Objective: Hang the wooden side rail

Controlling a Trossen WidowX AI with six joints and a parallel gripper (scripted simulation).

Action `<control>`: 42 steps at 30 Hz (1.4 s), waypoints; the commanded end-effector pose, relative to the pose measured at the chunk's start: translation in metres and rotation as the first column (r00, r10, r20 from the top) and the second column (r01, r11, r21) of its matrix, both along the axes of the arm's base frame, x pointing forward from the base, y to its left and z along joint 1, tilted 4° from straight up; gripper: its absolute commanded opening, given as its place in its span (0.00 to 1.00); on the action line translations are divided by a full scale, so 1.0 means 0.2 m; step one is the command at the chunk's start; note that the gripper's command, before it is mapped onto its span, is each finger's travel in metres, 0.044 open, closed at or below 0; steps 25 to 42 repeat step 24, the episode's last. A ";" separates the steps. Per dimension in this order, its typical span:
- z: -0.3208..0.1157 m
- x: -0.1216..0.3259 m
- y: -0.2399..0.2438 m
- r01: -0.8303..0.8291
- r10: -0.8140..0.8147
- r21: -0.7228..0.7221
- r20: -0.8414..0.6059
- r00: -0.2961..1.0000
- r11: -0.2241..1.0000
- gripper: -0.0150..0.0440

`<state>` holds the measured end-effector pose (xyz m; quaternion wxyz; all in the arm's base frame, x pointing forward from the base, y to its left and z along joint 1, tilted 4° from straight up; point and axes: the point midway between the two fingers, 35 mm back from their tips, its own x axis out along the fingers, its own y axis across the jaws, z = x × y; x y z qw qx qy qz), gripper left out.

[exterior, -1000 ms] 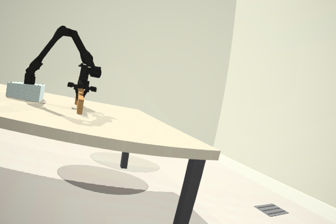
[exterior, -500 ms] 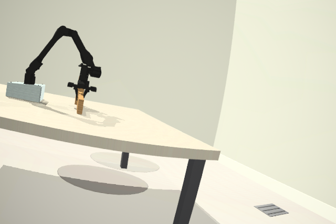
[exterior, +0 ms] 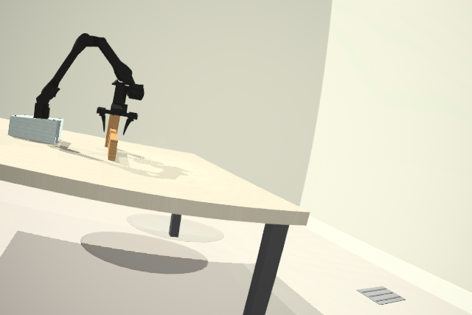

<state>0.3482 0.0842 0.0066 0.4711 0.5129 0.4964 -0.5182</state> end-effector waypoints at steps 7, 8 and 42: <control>0.01 -0.02 -0.15 -0.003 0.003 -0.003 -0.010 1.000 1.000 1.00; 0.01 -0.02 -0.15 -0.003 0.003 -0.003 -0.010 1.000 1.000 1.00; 0.01 -0.01 -0.14 0.006 -0.006 -0.001 -0.008 1.000 1.000 1.00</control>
